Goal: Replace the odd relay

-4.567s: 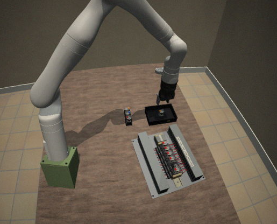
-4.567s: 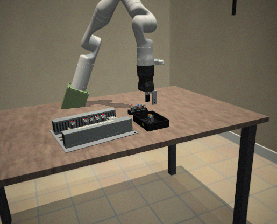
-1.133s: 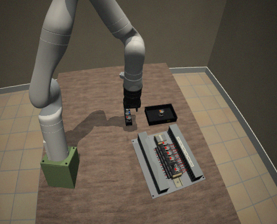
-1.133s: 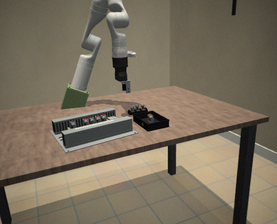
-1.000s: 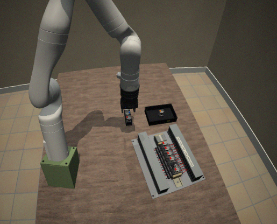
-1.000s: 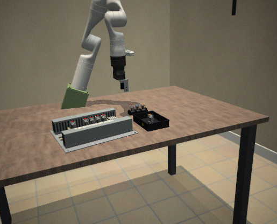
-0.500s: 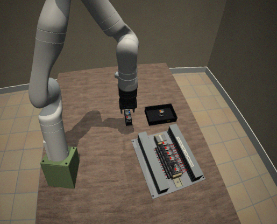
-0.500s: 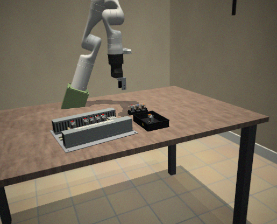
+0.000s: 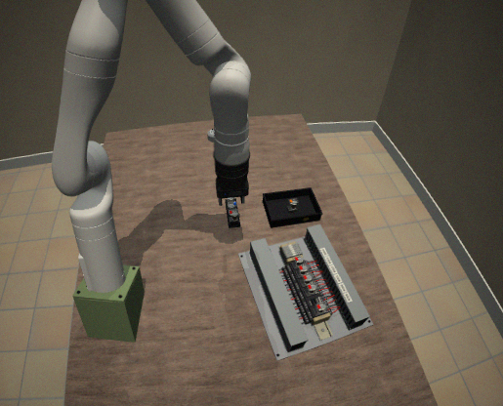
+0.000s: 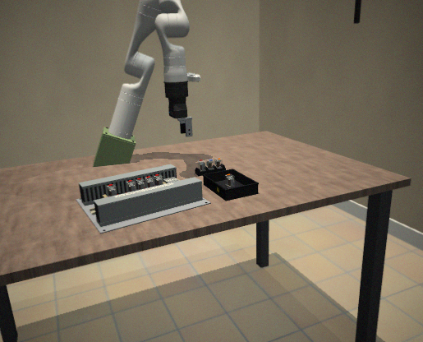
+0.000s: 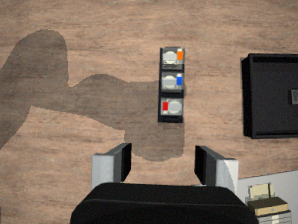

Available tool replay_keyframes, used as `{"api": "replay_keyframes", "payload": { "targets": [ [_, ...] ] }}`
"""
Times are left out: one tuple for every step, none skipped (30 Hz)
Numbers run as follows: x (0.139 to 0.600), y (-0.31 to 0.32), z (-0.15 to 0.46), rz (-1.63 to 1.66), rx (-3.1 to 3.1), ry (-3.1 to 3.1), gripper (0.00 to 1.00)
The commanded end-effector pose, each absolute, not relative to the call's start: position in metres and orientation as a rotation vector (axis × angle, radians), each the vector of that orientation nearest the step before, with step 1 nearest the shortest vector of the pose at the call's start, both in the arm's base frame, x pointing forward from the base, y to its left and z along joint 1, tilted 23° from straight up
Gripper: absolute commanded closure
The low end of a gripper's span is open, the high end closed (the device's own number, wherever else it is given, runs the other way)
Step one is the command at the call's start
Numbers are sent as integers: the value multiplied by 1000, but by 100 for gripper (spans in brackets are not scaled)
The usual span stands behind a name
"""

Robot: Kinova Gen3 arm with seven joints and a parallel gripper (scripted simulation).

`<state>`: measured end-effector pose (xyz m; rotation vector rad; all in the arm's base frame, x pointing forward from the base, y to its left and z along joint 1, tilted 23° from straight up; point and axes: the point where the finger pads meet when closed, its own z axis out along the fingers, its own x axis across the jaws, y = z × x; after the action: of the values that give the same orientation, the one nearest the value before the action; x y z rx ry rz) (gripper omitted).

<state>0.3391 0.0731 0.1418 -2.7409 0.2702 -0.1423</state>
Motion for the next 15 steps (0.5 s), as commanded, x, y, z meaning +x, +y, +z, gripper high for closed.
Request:
{"api": "replay_keyframes", "payload": {
  "targets": [
    [342, 74, 143, -142, -2738, 276, 0],
    [342, 75, 143, -142, -2738, 276, 0],
    [342, 75, 143, -142, -2738, 277, 0],
    [342, 75, 143, -142, -2738, 277, 0],
    [342, 75, 143, -142, -2738, 277, 0],
    [341, 74, 143, -145, -2740, 271, 0],
    [342, 74, 142, -145, -2740, 271, 0],
    [342, 74, 142, -145, -2740, 272, 0],
    [342, 75, 142, -145, -2740, 272, 0],
    [343, 75, 142, -144, -2740, 273, 0],
    [343, 75, 142, -144, -2739, 273, 0],
    [344, 76, 142, -144, -2739, 273, 0],
    [344, 76, 142, -144, -2739, 274, 0],
    [345, 76, 142, -143, -2739, 274, 0],
    [345, 76, 142, -143, -2739, 275, 0]
  ]
}}
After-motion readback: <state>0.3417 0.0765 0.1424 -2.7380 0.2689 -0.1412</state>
